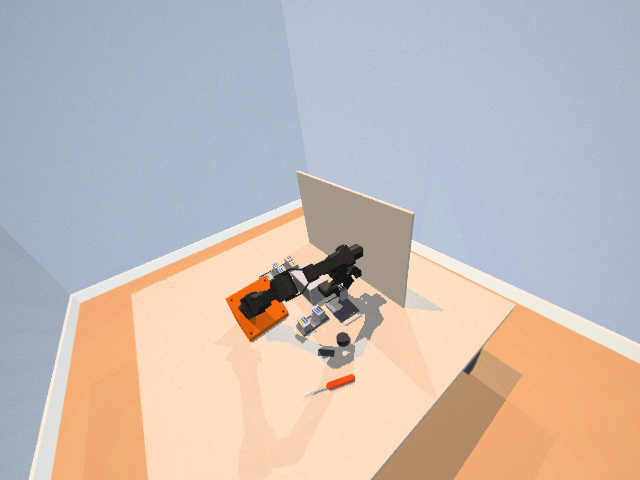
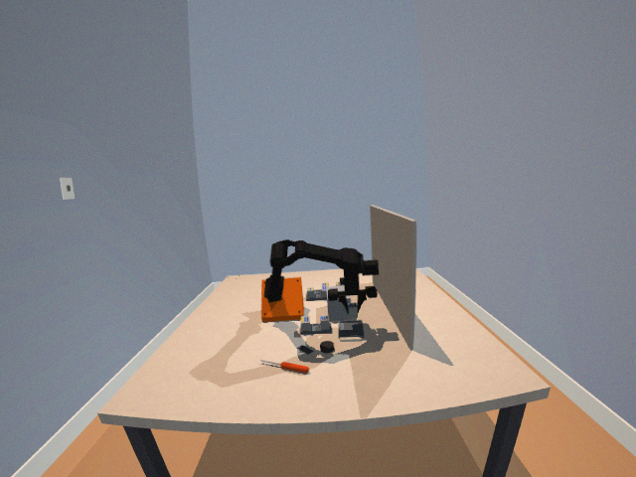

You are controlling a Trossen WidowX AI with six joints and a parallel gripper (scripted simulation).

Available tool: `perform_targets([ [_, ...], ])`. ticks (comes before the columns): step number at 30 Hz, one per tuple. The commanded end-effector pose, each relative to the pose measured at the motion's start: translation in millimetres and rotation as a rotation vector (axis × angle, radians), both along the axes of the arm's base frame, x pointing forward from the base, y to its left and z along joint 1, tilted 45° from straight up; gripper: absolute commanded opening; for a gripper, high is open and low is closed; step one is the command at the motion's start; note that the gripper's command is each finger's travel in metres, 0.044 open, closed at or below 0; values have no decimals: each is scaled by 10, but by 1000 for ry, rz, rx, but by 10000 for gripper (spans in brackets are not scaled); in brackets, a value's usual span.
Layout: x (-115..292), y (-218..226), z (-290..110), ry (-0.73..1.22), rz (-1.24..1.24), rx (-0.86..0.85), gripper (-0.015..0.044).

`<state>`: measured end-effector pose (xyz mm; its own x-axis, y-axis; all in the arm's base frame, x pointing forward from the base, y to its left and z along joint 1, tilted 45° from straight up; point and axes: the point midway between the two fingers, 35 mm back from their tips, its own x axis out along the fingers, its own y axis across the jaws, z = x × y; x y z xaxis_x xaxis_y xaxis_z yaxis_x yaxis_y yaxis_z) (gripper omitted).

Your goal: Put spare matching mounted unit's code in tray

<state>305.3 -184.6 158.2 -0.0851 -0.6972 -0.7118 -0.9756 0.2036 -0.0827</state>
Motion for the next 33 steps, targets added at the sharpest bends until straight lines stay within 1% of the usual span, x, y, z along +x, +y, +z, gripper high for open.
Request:
perform_targets([
  [1, -16, -19, -42, 6, 3, 5, 0],
  [33, -76, -201, -214, 7, 3, -1, 0],
])
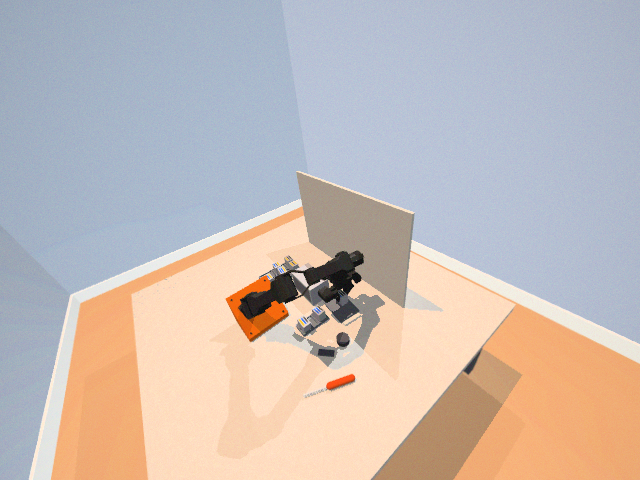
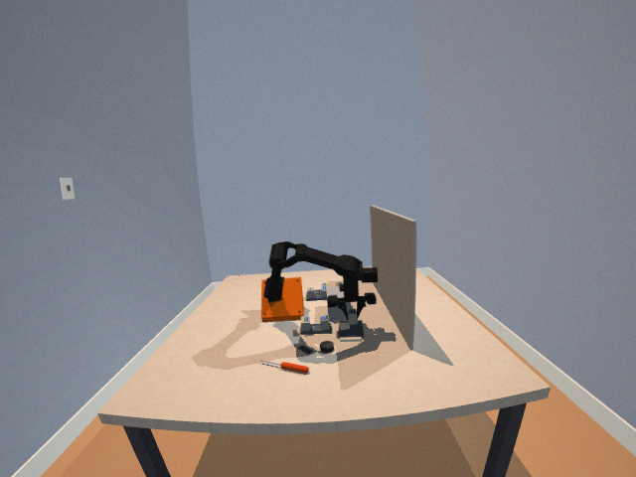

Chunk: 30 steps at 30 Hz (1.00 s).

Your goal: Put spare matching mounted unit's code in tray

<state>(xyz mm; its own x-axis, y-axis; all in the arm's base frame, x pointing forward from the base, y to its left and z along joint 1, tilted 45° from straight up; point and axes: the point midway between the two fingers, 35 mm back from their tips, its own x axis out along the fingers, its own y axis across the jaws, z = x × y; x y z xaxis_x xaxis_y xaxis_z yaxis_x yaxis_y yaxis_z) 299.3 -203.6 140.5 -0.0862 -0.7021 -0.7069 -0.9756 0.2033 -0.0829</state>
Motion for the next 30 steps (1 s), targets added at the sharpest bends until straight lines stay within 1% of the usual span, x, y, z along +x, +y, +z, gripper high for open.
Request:
perform_targets([
  [1, -19, -16, -42, 6, 3, 5, 0],
  [30, -91, -168, -184, 8, 3, -2, 0],
])
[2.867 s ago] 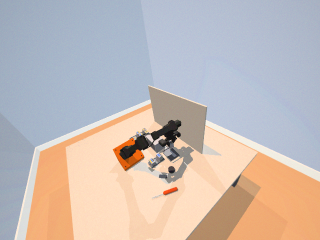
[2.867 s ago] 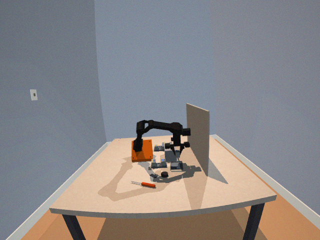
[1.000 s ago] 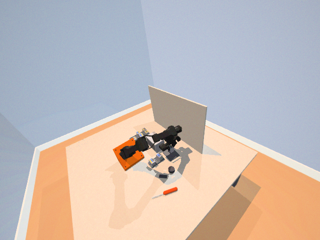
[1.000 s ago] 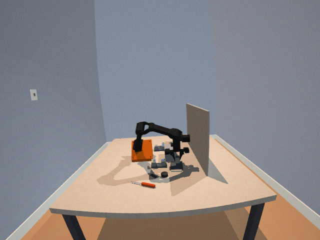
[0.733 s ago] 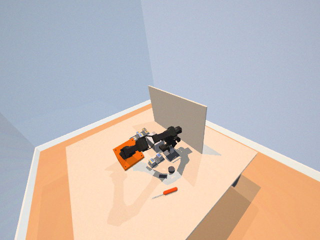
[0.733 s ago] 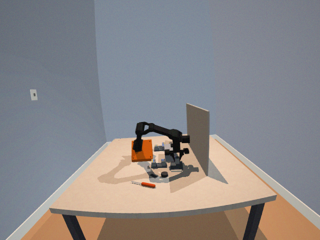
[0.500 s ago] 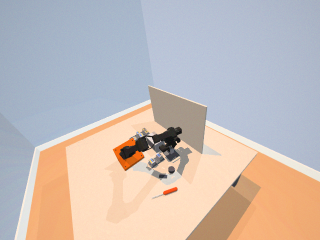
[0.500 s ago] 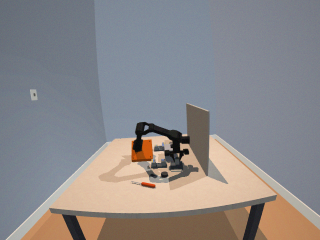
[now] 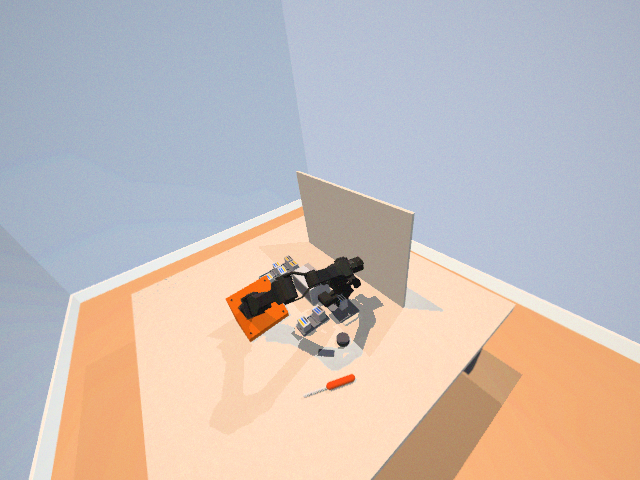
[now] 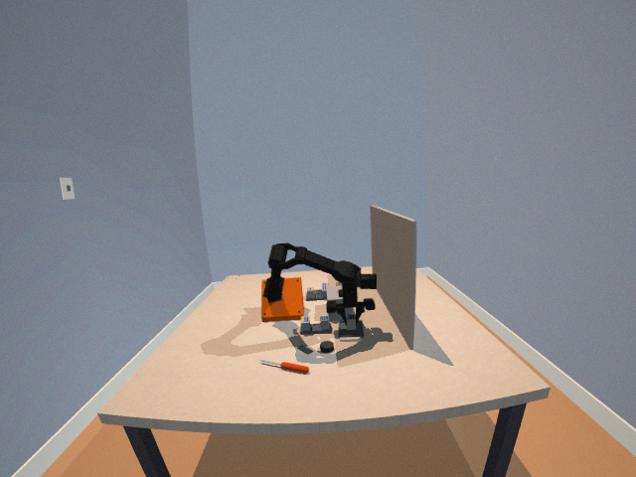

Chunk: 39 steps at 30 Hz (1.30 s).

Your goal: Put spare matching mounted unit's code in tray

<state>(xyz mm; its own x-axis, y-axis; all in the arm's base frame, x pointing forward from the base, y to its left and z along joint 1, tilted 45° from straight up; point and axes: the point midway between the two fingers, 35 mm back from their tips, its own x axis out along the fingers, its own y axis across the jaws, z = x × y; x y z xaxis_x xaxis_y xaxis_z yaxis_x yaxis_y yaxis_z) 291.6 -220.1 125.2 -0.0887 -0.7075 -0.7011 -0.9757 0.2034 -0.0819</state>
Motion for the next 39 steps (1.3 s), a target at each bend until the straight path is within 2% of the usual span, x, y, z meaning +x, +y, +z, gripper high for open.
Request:
perform_targets([
  [1, 0, 0, 0, 0, 0, 0, 26],
  [17, 0, 0, 0, 0, 0, 0, 440],
  [19, 31, 84, 75, 0, 0, 4, 440],
  [25, 91, 749, 712, 5, 4, 12, 440],
  [39, 107, 759, 682, 6, 16, 18, 440],
])
